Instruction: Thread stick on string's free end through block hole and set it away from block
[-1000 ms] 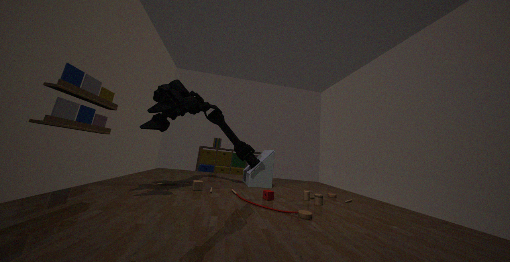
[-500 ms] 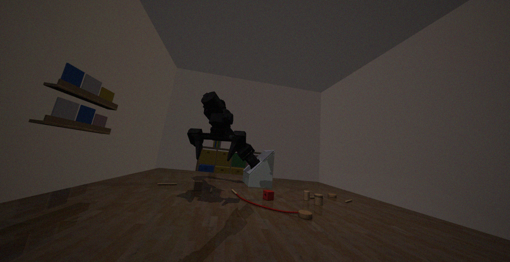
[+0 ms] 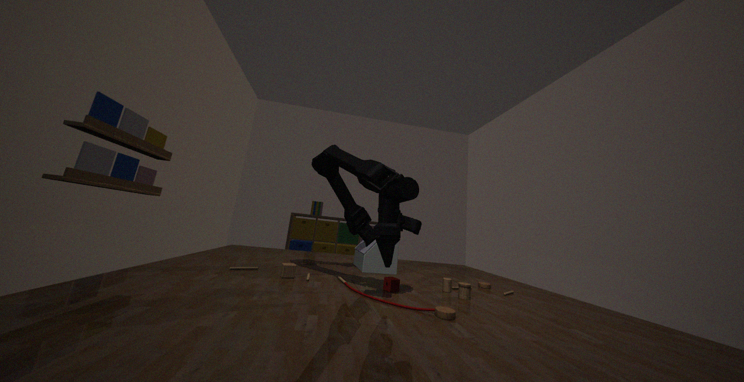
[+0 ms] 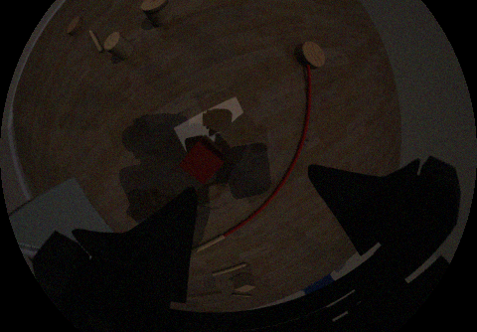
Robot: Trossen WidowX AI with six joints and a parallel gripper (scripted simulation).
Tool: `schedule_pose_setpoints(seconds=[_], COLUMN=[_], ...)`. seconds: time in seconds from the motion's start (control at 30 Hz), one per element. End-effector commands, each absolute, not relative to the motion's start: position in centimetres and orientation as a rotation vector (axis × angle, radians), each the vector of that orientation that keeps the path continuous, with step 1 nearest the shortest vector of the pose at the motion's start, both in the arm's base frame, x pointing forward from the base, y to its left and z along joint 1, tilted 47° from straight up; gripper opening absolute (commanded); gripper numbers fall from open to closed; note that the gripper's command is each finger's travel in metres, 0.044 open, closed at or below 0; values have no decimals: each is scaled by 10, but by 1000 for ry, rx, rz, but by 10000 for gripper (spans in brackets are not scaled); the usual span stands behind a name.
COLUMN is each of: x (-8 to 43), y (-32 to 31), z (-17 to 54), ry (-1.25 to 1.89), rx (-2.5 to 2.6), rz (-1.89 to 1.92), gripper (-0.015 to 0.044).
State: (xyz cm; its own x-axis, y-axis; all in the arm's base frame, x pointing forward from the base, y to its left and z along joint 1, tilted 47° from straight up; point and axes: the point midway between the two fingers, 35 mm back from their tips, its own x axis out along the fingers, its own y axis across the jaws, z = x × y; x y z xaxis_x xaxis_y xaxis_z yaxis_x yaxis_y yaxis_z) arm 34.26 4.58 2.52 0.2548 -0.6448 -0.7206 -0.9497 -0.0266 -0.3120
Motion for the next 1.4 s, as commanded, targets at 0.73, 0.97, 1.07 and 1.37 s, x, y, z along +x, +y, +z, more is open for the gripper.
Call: schedule_pose_setpoints(seconds=[0.73,0.97,1.07,1.37], x=[314,313,313,313], y=[48,48,48,48], z=[5,5,5,5], ry=[1580,1579,1579,1579], rx=[-1967,-1961,-1961,-1961], rz=[720,717,717,717], gripper=[245,192,113,0])
